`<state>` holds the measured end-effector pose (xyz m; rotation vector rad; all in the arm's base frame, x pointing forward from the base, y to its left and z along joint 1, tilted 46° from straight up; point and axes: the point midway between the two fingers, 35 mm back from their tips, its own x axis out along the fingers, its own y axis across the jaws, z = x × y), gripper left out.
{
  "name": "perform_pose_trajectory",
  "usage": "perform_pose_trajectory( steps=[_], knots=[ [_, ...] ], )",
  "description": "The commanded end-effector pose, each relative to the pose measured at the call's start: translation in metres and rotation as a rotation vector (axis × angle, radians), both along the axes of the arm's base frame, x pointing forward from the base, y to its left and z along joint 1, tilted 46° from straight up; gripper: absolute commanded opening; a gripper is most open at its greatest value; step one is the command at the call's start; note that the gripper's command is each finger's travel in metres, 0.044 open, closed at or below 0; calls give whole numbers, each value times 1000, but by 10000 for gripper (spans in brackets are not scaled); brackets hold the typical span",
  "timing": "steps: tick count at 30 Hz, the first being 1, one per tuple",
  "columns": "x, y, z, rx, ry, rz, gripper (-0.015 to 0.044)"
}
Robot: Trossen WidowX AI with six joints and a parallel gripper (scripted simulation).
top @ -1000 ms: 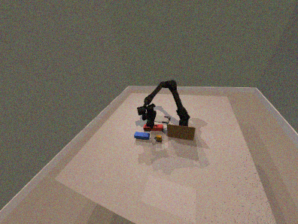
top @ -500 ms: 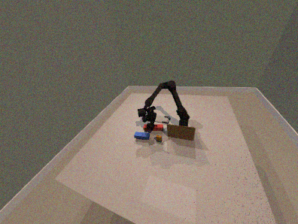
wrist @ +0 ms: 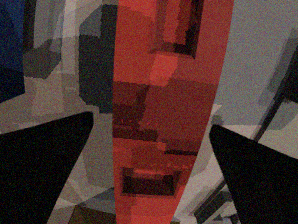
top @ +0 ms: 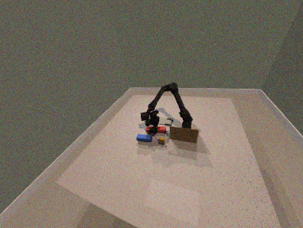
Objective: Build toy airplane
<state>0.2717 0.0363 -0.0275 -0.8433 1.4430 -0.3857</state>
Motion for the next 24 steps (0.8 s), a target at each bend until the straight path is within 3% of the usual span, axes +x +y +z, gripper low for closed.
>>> perform_pose_trajectory(
  steps=[1,7,14,20,24],
  knots=[
    [-1,-2,-2,-6,7,5,361],
    [-1,-2,-2,-6,7,5,204],
    [-1,-2,-2,-6,7,5,157],
    [0,6,5,-3,7,6,0],
    [1,16,12,0,8,6,0]
  ],
)
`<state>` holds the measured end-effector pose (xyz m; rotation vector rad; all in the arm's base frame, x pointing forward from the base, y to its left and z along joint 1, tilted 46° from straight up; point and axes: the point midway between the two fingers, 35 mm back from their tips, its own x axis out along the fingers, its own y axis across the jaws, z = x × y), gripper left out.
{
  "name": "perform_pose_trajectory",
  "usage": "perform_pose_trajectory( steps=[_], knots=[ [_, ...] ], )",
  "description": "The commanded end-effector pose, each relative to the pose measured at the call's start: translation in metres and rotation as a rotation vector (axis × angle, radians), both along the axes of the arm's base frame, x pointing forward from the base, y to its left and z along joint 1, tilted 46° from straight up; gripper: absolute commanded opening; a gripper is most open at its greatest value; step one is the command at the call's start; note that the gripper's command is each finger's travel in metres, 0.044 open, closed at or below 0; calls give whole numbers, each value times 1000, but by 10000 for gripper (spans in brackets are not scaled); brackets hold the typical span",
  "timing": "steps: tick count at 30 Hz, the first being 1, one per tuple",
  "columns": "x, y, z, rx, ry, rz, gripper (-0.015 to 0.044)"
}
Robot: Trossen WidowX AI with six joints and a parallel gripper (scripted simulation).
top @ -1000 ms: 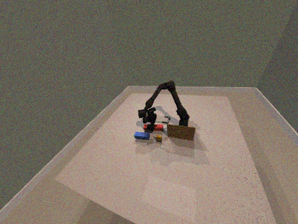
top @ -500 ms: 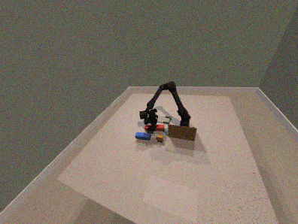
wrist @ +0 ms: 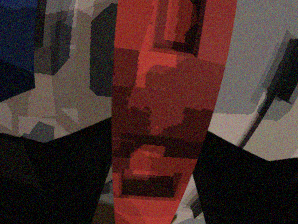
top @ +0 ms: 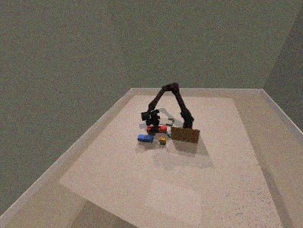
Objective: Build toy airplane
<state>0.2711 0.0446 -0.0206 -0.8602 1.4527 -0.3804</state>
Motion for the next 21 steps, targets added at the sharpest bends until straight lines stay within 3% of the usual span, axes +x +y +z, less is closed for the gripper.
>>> perform_pose_trajectory(
  steps=[1,21],
  knots=[
    [1,10,7,9,-8,-1,0],
    [-5,55,50,15,-9,-1,0]
  ],
)
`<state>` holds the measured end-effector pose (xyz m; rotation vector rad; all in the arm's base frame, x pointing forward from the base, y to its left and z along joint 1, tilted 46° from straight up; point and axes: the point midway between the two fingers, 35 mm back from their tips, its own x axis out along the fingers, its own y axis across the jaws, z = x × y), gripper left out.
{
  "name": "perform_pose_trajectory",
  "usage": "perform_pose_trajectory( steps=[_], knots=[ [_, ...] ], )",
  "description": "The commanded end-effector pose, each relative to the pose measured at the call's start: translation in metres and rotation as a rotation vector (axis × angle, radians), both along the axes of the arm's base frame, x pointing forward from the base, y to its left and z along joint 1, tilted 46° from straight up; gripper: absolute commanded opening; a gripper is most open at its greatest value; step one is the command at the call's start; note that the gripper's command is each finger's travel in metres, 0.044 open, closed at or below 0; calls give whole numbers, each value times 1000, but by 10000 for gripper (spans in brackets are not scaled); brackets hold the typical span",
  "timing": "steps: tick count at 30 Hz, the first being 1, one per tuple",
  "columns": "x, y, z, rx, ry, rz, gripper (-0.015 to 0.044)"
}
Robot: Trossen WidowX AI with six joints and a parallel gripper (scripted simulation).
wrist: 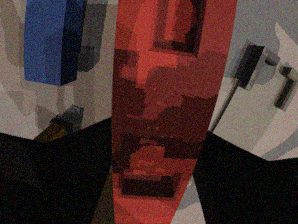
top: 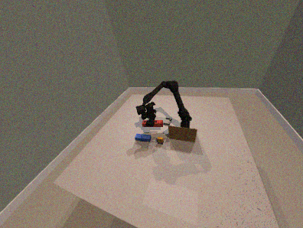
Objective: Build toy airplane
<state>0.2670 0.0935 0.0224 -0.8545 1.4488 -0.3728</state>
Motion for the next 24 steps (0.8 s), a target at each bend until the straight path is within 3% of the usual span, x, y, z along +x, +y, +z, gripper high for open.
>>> perform_pose_trajectory(
  steps=[1,15,24],
  knots=[
    [-2,9,9,6,-6,-4,0],
    [-13,33,40,-1,-2,-6,0],
    [-5,11,49,15,-20,-25,0]
  ],
)
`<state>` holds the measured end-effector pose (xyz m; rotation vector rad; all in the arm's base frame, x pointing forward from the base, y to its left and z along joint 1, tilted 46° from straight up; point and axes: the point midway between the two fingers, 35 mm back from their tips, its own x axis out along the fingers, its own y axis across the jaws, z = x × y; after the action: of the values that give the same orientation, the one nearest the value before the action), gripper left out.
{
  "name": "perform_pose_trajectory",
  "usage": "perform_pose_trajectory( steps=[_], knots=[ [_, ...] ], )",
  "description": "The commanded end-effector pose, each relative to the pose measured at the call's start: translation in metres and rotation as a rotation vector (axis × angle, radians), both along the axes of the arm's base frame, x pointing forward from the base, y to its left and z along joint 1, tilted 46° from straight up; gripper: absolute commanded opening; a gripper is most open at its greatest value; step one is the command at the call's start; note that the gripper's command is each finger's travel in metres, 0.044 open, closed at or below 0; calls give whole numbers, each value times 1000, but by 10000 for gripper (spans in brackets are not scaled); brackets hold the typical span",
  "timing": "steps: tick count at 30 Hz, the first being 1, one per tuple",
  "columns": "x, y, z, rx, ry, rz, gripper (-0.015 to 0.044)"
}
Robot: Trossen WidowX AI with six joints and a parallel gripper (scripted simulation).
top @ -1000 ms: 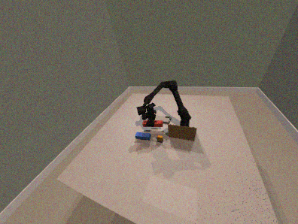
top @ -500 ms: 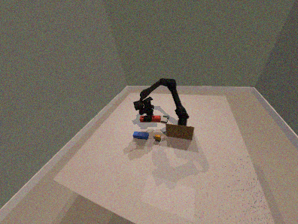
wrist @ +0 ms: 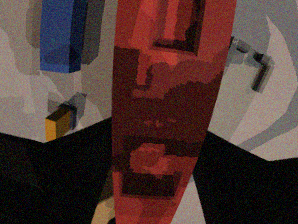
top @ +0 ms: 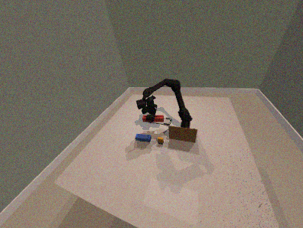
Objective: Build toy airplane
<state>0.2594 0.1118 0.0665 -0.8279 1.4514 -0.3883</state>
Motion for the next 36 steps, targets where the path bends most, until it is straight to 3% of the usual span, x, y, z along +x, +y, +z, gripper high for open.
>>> perform_pose_trajectory(
  steps=[1,36],
  knots=[
    [4,-10,6,8,-12,-4,0],
    [12,-117,48,20,-119,-107,0]
  ],
)
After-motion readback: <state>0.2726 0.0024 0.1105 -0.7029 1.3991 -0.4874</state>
